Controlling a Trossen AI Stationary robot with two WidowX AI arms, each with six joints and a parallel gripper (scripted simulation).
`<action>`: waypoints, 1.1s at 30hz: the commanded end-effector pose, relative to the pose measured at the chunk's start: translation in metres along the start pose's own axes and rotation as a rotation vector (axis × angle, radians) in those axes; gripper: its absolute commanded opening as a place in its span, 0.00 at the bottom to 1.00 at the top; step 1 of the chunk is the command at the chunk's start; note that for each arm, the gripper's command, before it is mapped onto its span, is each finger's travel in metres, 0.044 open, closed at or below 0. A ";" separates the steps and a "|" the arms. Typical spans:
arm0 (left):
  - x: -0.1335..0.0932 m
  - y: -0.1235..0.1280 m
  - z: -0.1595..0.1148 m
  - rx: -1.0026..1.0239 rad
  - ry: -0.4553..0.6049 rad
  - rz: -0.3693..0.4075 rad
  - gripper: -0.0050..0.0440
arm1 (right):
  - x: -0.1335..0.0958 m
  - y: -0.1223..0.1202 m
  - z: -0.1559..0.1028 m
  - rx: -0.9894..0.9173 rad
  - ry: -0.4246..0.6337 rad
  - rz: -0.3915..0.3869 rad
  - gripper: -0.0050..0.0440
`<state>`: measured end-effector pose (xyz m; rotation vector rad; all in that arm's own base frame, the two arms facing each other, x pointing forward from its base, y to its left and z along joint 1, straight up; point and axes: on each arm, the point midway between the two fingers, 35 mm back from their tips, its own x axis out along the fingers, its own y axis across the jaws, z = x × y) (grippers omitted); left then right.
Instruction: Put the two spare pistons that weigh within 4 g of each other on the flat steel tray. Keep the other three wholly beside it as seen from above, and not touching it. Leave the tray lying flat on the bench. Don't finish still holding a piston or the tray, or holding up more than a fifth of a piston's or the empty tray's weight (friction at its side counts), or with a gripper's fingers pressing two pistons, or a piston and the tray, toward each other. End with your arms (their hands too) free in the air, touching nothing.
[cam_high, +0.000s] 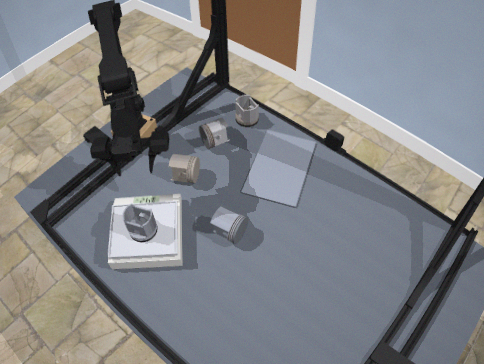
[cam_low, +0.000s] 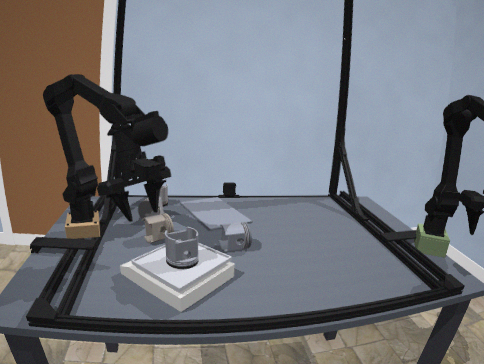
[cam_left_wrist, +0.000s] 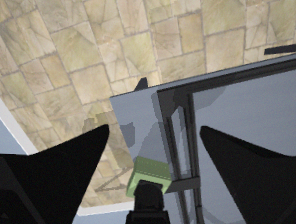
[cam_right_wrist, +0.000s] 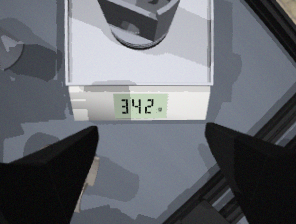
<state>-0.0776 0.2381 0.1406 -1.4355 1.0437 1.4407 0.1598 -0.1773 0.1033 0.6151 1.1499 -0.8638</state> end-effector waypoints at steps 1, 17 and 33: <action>0.000 0.000 0.000 0.002 0.002 -0.002 1.00 | -0.007 0.000 0.017 -0.031 0.070 0.002 0.87; 0.000 0.000 0.000 0.002 0.002 -0.002 1.00 | -0.014 0.002 0.080 -0.148 0.316 0.034 0.87; 0.000 0.000 0.000 0.002 0.002 -0.002 1.00 | 0.004 0.016 0.135 -0.175 0.318 0.036 0.87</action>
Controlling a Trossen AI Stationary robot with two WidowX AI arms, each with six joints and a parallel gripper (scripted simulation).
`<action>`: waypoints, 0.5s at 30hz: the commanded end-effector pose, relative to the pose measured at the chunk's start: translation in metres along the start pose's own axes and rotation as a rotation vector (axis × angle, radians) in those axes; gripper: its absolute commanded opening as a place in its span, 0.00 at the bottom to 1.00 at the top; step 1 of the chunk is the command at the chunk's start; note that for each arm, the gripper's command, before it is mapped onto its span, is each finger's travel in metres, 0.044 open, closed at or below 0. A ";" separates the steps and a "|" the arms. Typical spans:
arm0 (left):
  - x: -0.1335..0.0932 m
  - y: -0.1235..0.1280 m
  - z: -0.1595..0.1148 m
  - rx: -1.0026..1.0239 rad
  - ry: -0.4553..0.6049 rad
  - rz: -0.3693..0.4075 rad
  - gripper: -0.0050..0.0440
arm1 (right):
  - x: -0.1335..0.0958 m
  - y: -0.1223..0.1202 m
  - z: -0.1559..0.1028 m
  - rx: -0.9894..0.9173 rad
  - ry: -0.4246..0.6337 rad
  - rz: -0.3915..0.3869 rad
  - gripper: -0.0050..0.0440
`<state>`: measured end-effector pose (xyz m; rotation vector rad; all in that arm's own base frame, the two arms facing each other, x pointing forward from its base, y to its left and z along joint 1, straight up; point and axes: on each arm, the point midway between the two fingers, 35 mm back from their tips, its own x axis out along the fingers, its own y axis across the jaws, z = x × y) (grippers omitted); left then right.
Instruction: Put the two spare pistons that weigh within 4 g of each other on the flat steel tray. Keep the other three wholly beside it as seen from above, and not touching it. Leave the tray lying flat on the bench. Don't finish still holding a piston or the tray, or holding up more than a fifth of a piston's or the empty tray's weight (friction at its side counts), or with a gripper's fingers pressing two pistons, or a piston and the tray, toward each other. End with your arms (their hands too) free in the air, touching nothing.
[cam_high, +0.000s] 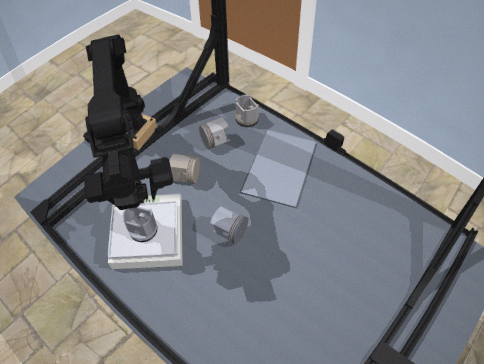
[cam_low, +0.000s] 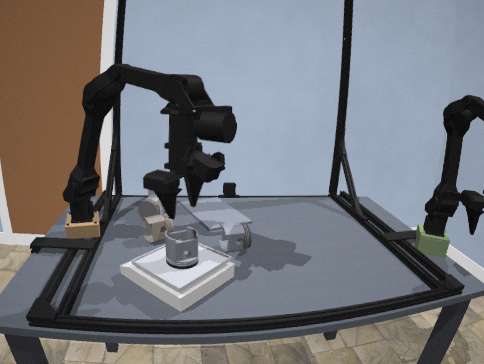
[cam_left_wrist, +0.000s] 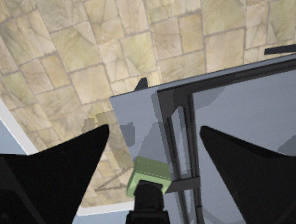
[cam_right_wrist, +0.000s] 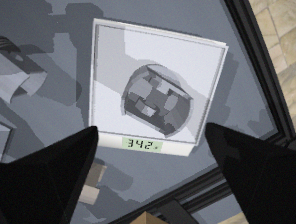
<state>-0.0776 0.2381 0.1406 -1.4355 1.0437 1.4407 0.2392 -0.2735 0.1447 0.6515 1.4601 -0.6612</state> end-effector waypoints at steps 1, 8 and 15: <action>0.000 0.000 0.000 0.002 0.002 -0.002 1.00 | 0.004 0.001 0.006 -0.049 0.019 -0.001 0.87; 0.000 0.000 0.000 0.002 0.002 -0.002 1.00 | 0.004 0.001 0.006 -0.234 0.041 -0.013 0.87; 0.000 0.000 0.000 0.002 0.002 -0.002 1.00 | 0.004 0.001 0.006 -0.366 0.057 -0.022 0.87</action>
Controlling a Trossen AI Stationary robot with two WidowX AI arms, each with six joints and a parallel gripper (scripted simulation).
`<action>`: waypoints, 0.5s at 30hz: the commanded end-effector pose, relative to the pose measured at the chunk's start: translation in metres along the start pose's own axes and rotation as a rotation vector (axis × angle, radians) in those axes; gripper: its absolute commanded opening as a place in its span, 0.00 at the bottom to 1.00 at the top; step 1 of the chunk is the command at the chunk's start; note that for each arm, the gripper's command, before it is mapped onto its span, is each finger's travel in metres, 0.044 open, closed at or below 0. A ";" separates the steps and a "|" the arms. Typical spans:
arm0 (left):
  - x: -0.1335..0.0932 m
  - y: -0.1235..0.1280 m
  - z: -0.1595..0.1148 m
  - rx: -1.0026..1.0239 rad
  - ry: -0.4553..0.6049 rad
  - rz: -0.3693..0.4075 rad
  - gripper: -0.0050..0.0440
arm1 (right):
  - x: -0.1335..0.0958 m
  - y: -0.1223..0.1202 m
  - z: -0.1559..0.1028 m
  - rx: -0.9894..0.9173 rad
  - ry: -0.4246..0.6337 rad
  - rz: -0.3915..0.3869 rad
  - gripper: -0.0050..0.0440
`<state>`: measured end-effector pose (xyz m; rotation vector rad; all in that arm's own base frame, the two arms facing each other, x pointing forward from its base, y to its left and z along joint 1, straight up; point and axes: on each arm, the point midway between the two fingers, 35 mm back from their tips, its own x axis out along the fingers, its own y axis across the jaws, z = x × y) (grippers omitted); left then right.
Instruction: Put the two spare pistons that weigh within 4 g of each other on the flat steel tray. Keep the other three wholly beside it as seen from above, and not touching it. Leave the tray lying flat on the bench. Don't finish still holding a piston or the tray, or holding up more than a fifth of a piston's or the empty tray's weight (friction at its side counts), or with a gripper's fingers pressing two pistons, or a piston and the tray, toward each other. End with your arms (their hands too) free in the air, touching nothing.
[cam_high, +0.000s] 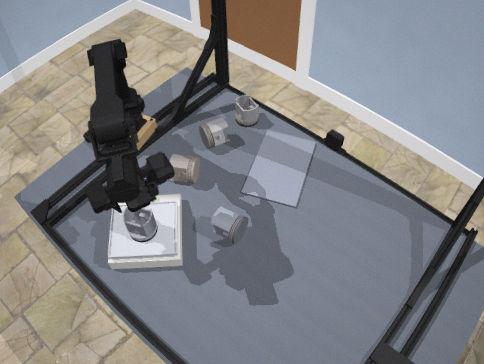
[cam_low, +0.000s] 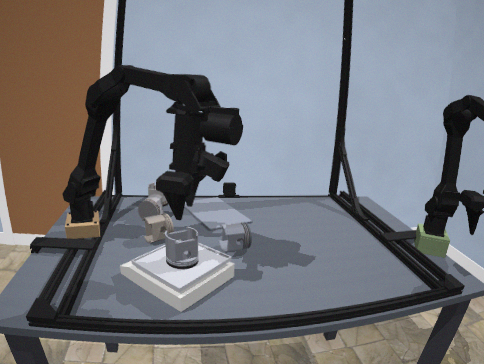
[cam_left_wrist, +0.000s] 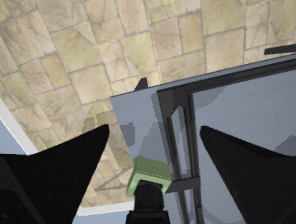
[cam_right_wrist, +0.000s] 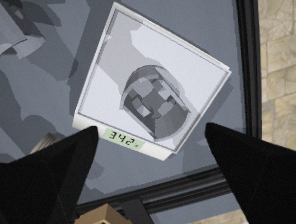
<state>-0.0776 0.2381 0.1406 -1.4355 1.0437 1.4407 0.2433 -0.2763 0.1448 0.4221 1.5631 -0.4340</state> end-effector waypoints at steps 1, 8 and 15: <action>0.000 0.000 0.000 0.002 0.002 -0.002 1.00 | 0.004 0.000 0.001 -0.095 0.021 -0.005 0.87; 0.000 0.000 0.000 0.002 0.002 -0.002 1.00 | 0.004 0.000 0.001 -0.280 0.044 -0.017 0.87; 0.000 0.000 0.000 0.002 0.002 -0.002 1.00 | 0.004 0.000 0.001 -0.412 0.060 -0.026 0.87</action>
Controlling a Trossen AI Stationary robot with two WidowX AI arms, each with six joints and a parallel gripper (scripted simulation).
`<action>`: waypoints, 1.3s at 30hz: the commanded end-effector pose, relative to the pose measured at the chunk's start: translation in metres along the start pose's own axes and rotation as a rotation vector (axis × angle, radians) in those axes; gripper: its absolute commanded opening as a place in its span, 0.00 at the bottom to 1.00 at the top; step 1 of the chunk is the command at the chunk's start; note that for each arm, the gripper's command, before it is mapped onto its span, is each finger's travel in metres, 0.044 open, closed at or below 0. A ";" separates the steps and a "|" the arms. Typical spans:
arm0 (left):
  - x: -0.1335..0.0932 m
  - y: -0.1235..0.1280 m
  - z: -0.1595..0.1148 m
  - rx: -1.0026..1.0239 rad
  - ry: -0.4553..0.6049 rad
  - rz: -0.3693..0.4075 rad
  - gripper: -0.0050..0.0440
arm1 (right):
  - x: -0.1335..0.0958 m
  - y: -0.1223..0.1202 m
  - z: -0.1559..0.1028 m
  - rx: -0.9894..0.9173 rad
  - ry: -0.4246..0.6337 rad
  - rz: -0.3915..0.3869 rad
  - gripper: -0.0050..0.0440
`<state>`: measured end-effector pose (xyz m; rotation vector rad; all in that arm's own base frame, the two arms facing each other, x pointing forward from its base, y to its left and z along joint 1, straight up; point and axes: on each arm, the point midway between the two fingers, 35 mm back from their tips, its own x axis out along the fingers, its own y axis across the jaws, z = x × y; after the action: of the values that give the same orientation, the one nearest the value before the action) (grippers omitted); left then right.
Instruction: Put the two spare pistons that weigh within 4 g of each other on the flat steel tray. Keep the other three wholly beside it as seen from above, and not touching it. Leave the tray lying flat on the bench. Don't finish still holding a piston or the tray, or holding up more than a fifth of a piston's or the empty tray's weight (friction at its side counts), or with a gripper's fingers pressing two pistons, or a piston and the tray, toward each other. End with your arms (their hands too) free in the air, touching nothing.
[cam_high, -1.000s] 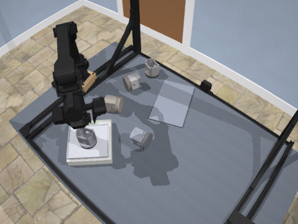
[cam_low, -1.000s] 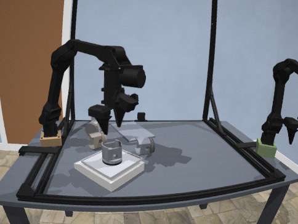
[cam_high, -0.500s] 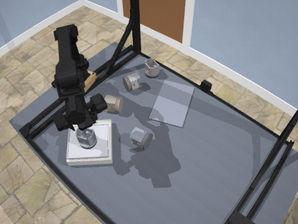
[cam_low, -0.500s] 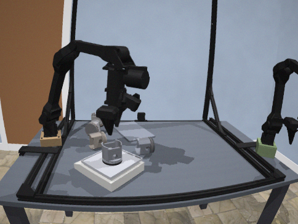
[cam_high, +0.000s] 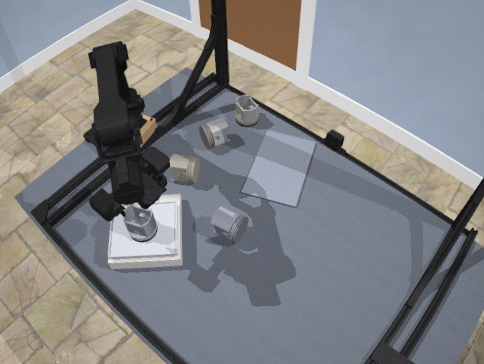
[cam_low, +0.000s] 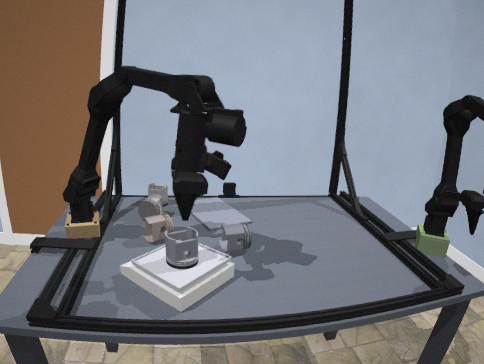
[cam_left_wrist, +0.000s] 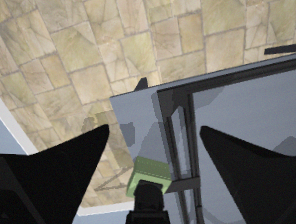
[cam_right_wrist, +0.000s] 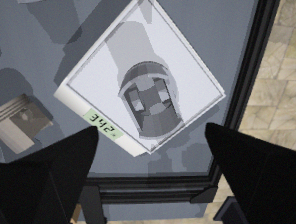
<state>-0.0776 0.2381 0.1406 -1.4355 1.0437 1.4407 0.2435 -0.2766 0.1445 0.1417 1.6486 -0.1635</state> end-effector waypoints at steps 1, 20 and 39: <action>0.000 0.000 0.000 0.002 0.002 -0.002 1.00 | 0.003 0.000 0.001 -0.087 0.019 -0.001 0.87; 0.000 0.000 0.000 0.002 0.002 -0.002 1.00 | 0.013 0.000 0.002 -0.373 0.054 -0.020 0.87; 0.000 0.000 0.000 0.002 0.002 -0.002 1.00 | 0.040 0.000 0.002 -0.371 0.055 -0.019 0.87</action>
<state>-0.0776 0.2381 0.1406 -1.4355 1.0437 1.4406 0.2446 -0.2783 0.1119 -0.1537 1.6994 0.1250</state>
